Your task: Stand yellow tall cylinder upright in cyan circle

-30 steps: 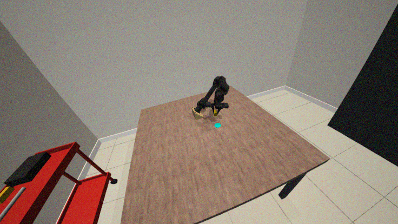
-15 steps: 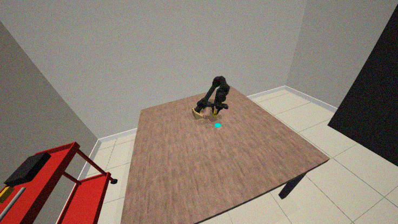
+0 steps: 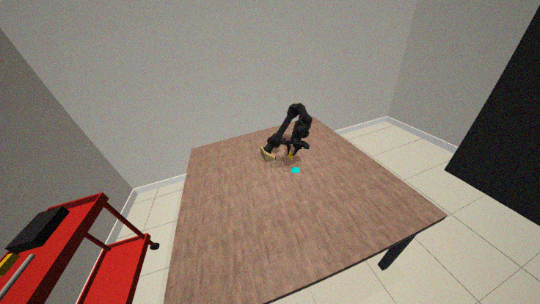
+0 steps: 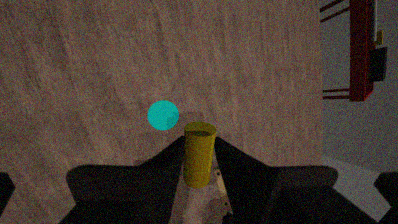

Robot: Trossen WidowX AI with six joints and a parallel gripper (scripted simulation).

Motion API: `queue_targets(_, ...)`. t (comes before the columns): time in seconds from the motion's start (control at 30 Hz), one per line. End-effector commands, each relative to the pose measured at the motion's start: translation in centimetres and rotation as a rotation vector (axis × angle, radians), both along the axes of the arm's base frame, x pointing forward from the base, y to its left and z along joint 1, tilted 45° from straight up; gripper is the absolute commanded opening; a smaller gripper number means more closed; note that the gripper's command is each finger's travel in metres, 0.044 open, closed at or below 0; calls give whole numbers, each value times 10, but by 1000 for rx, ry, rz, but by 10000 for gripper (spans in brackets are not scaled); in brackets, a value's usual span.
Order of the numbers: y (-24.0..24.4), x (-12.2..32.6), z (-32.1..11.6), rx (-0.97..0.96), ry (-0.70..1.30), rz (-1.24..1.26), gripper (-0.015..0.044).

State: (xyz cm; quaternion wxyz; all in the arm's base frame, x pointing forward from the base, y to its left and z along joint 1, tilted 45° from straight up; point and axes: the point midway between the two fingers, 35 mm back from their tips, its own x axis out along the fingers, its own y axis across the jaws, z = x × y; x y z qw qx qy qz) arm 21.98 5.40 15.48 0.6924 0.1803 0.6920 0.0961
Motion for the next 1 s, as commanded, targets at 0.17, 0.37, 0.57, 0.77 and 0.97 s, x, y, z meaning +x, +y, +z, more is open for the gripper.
queue_targets(0.17,0,-3,-4,-48,-27,-12,105)
queue_targets(0.37,0,-4,-5,-75,-49,-19,105)
queue_targets(0.57,0,-4,-6,-102,-73,-28,105)
queue_targets(0.77,0,-5,-8,-126,-98,-38,105)
queue_targets(0.97,0,-5,-9,-150,-124,-49,105)
